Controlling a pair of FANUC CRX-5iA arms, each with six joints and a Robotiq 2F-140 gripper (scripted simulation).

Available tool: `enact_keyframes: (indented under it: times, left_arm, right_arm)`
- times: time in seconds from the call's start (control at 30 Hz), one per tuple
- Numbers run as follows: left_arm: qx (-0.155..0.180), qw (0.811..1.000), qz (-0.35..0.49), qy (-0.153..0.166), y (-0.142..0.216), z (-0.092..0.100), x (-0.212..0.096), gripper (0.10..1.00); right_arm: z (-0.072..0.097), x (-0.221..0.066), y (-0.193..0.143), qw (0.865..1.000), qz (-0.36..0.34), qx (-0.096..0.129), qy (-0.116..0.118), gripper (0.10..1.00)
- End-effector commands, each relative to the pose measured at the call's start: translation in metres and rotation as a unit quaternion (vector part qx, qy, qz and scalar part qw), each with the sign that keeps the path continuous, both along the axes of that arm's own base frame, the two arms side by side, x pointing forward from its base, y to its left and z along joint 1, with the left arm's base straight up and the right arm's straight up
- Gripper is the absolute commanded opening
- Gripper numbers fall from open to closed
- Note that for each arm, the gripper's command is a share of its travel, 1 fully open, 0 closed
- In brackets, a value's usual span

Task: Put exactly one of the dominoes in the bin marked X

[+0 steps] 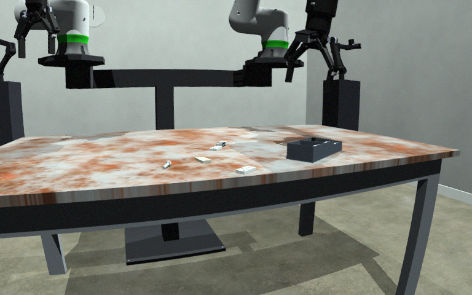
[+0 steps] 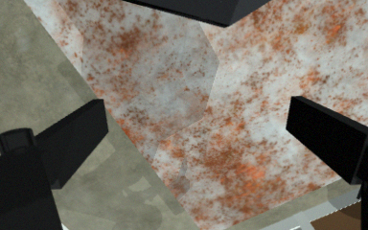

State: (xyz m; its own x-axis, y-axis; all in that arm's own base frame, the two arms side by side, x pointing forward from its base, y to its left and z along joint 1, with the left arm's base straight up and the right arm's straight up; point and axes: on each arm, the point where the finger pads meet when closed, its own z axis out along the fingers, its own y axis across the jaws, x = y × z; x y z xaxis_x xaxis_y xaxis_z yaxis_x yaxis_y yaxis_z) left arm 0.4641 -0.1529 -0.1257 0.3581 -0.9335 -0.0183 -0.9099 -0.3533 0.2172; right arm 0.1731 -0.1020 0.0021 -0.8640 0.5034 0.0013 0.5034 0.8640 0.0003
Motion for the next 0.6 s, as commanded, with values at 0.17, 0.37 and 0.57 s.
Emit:
enact_keyframes:
  times: [0.17,0.37,0.57]
  left_arm:
    - [0.037,0.988,0.15,-0.023,0.019,0.001,-0.017,1.0]
    - [0.051,0.973,0.222,-0.032,0.024,0.001,-0.023,1.0]
    - [0.064,0.946,0.315,-0.043,0.038,0.001,-0.041,1.0]
  right_arm:
    - [0.0,0.001,0.0,1.0,0.0,0.0,0.0,1.0]
    - [0.0,0.001,0.0,1.0,0.0,0.0,0.0,1.0]
    - [0.0,0.001,0.0,1.0,0.0,0.0,0.0,1.0]
